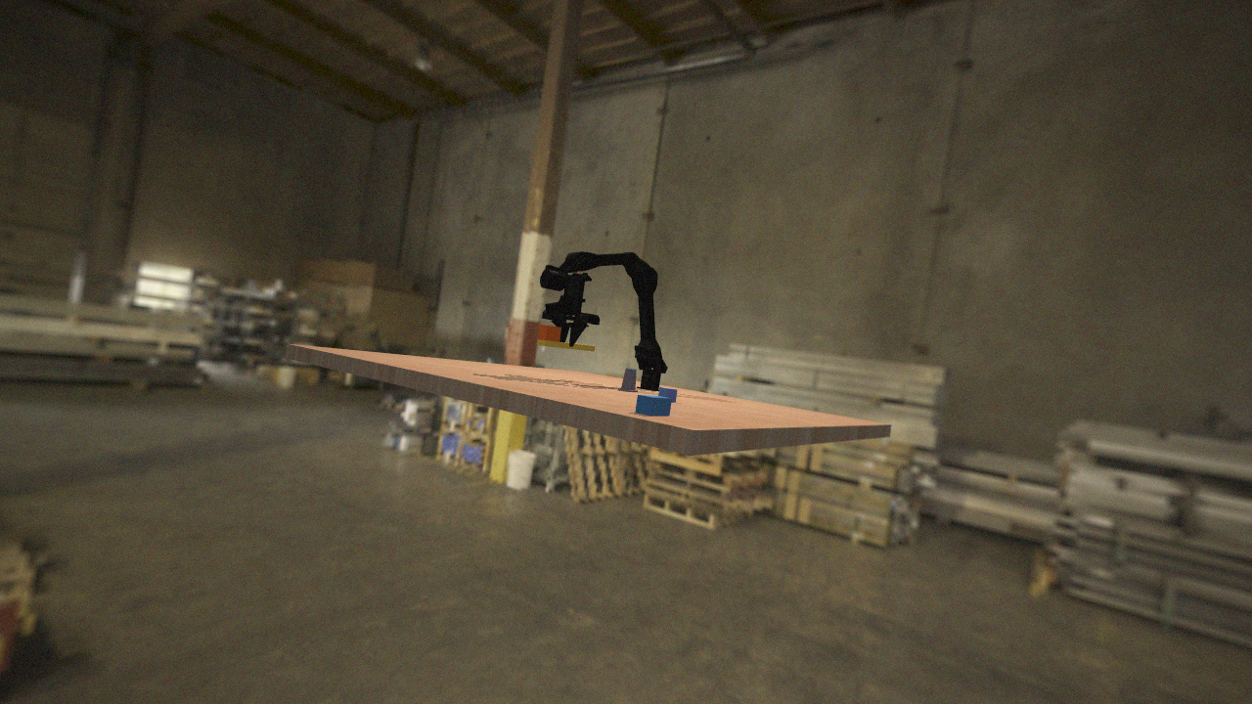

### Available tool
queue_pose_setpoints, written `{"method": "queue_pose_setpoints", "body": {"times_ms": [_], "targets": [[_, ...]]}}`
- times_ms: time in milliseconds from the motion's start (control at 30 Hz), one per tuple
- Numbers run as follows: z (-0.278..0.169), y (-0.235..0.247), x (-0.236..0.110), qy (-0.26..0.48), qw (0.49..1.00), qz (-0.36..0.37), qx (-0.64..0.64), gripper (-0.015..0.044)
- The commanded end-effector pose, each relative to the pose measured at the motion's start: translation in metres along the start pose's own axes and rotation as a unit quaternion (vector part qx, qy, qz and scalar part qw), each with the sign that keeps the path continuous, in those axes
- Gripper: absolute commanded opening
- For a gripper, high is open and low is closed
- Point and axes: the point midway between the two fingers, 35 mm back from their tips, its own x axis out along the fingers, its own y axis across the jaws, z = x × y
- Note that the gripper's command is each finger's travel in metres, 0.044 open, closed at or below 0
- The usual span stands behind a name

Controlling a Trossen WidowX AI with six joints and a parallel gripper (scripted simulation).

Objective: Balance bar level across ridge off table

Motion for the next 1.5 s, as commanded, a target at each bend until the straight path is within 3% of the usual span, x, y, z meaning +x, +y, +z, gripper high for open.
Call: {"method": "queue_pose_setpoints", "body": {"times_ms": [0, 1467], "targets": [[-0.001, 0.0, -0.011, -0.003, 1.0, -0.003, -0.002, 0.0], [-0.062, 0.143, -0.024, -0.001, 0.992, 0.003, -0.125, 0.0]]}}
